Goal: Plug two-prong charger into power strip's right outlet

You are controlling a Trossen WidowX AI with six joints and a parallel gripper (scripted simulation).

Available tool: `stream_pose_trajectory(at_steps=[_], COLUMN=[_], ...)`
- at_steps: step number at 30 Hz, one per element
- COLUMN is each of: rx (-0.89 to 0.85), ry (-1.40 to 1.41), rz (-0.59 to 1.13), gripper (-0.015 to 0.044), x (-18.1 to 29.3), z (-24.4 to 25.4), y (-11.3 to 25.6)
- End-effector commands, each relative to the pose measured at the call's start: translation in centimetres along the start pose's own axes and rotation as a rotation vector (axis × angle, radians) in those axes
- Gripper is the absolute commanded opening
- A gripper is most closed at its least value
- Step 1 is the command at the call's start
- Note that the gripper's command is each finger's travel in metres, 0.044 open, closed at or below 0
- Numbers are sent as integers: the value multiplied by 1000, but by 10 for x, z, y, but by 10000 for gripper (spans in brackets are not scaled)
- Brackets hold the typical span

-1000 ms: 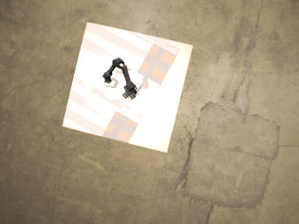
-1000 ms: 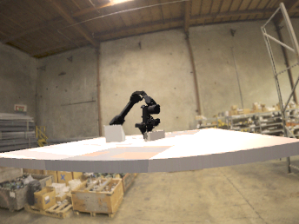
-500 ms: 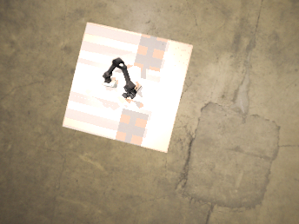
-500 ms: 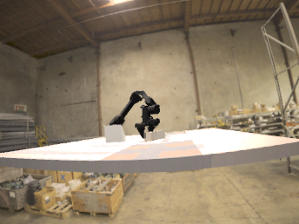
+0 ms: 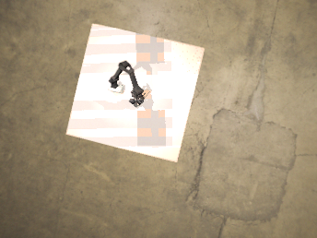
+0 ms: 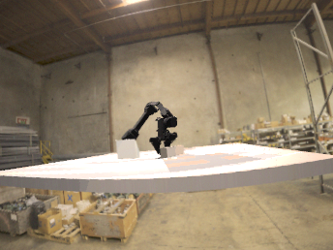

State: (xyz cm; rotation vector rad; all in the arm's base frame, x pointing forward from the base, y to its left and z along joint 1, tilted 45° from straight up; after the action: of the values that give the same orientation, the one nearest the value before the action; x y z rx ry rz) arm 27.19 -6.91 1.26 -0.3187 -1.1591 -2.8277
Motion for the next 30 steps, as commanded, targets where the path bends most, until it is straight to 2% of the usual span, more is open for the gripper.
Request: stream_pose_trajectory(at_steps=[1,30], rx=[0,0], ry=[5,6], rz=[-4,-7], gripper=[440,440], x=[2,24], z=[0,5], y=[0,-1])
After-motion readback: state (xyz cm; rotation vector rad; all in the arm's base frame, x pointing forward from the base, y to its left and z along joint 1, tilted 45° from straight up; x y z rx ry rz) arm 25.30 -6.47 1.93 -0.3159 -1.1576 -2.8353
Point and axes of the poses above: the point midway between the two fingers, 35 mm back from their tips, its own y axis back along the fingers, its own z axis across the jaws, x = y × z, the point moved 9 cm from there along y, back along the fingers, and after that the axes turned 13 degrees about y, right-handed, at the moved point
